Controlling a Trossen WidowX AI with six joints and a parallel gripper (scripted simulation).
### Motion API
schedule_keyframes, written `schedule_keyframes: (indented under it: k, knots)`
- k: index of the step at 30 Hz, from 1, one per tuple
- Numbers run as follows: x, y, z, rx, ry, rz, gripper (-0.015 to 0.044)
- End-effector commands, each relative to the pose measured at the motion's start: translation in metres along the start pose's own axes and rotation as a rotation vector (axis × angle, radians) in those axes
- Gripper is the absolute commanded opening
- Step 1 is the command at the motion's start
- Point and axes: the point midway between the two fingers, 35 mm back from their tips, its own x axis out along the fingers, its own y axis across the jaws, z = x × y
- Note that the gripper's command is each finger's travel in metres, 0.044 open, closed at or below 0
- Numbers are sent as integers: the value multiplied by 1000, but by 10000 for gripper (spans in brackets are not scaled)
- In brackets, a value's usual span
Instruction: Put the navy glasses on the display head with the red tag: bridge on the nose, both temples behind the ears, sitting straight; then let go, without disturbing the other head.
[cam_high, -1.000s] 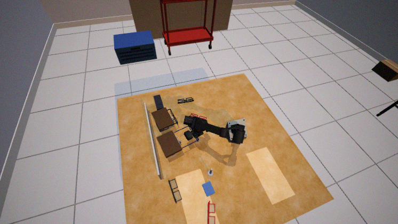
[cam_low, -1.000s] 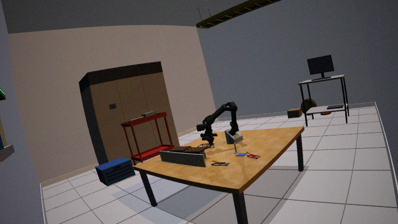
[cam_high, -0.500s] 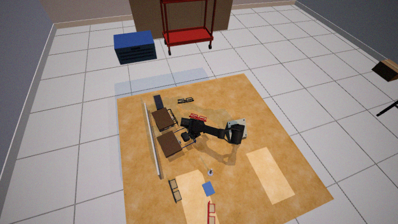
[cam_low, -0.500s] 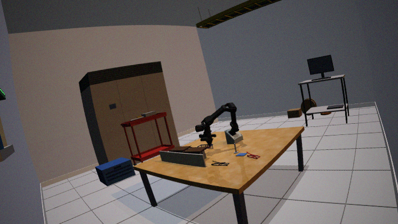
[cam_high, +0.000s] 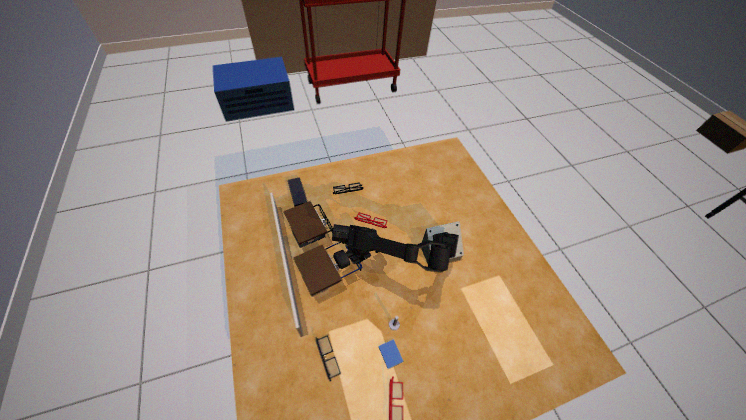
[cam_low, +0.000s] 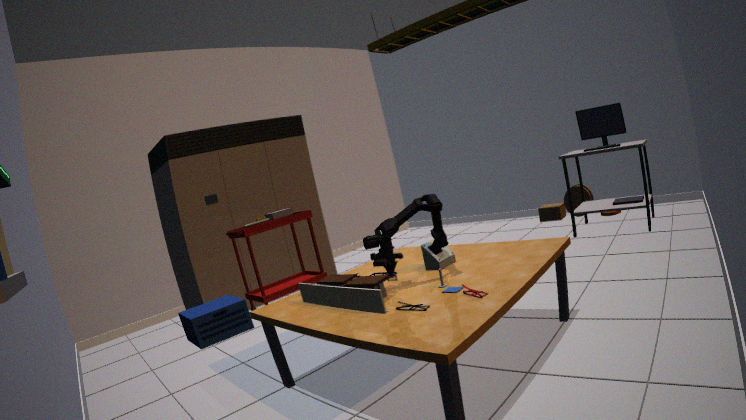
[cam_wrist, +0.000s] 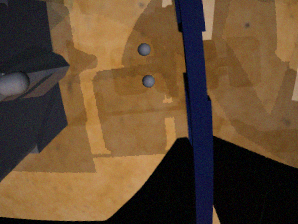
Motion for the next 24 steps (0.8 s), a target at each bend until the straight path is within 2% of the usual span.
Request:
schedule_keyframes:
  k: [1, 24]
  knots:
    - [1, 6, -1, 5, 5, 0, 0]
    - [4, 42, -1, 4, 5, 2, 0]
